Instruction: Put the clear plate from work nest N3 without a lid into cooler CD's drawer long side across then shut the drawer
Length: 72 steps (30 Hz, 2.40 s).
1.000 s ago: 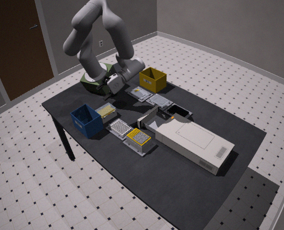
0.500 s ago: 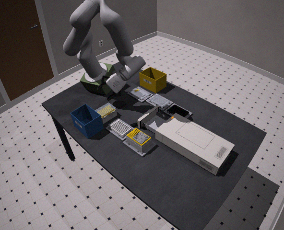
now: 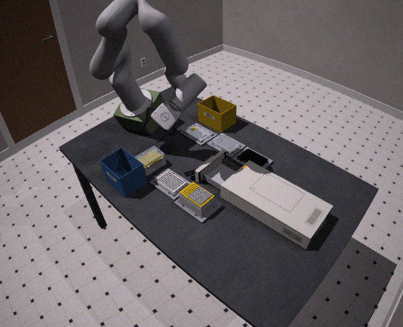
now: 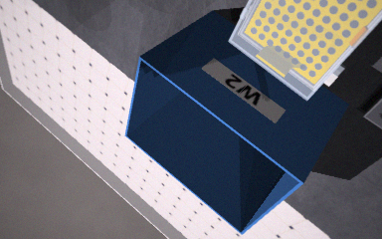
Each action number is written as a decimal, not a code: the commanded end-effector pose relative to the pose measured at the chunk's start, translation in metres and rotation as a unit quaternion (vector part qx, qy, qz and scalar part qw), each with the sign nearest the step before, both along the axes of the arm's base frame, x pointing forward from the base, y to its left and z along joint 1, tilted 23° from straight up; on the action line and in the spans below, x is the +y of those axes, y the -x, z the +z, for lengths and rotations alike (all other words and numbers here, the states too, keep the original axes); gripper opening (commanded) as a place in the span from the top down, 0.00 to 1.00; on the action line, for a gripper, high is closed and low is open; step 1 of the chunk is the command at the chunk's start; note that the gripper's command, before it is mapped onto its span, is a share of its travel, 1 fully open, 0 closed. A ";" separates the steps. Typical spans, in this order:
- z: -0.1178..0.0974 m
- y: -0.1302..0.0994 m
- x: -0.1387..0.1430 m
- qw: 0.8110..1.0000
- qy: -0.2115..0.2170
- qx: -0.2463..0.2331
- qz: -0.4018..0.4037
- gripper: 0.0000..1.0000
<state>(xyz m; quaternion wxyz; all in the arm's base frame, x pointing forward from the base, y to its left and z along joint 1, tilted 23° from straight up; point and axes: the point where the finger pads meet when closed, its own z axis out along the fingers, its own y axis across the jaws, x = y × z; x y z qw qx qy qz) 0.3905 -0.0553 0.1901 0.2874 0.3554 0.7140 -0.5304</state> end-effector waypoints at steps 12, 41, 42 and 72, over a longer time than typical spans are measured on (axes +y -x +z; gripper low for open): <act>-0.019 0.001 0.025 0.973 -0.098 -0.198 -0.070 0.00; -0.043 -0.003 0.082 0.819 -0.237 -0.464 -0.242 0.00; -0.043 -0.003 0.082 0.809 -0.242 -0.474 -0.250 0.00; -0.049 -0.011 0.157 0.539 -0.318 -0.628 -0.463 0.00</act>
